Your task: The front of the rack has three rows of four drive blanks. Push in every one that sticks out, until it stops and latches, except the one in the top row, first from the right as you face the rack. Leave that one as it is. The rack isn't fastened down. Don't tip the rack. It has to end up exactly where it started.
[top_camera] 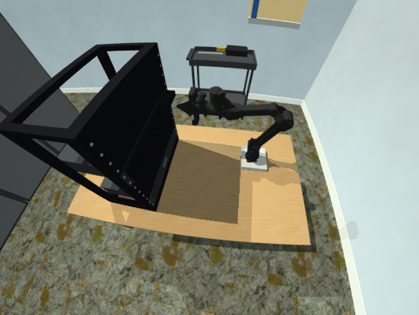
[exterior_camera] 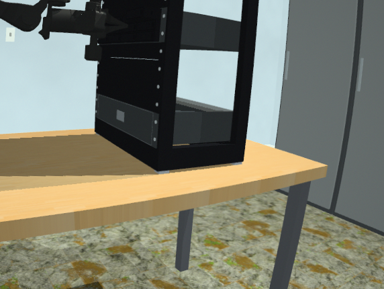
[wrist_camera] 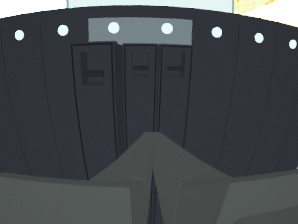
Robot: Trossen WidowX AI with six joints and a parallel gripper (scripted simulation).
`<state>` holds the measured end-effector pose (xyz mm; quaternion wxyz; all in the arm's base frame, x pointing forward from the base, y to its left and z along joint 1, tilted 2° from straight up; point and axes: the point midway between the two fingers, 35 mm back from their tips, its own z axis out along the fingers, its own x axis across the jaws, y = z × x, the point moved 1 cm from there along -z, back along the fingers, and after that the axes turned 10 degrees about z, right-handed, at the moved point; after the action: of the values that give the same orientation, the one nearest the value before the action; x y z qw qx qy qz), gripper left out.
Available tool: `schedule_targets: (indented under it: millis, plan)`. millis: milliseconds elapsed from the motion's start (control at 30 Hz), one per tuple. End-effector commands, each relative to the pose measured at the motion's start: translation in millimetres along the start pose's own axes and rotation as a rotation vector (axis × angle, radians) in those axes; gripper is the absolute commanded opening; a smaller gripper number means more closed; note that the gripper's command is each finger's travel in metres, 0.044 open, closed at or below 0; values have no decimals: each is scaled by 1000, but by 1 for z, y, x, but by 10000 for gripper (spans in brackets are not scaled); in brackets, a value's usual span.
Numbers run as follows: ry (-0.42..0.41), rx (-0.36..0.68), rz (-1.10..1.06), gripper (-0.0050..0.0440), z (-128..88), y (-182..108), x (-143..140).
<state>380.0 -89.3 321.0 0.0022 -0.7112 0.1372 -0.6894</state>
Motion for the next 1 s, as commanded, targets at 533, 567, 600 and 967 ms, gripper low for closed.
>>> schedule_targets:
  millis: [533, 567, 600, 967]
  plan:
    - [12, 3, -4, 0, -26, -1, 5]
    - [12, 3, -4, 0, -26, -1, 5]
    - [12, 3, -4, 0, -26, -1, 5]
    - [12, 3, -4, 0, -26, -1, 5]
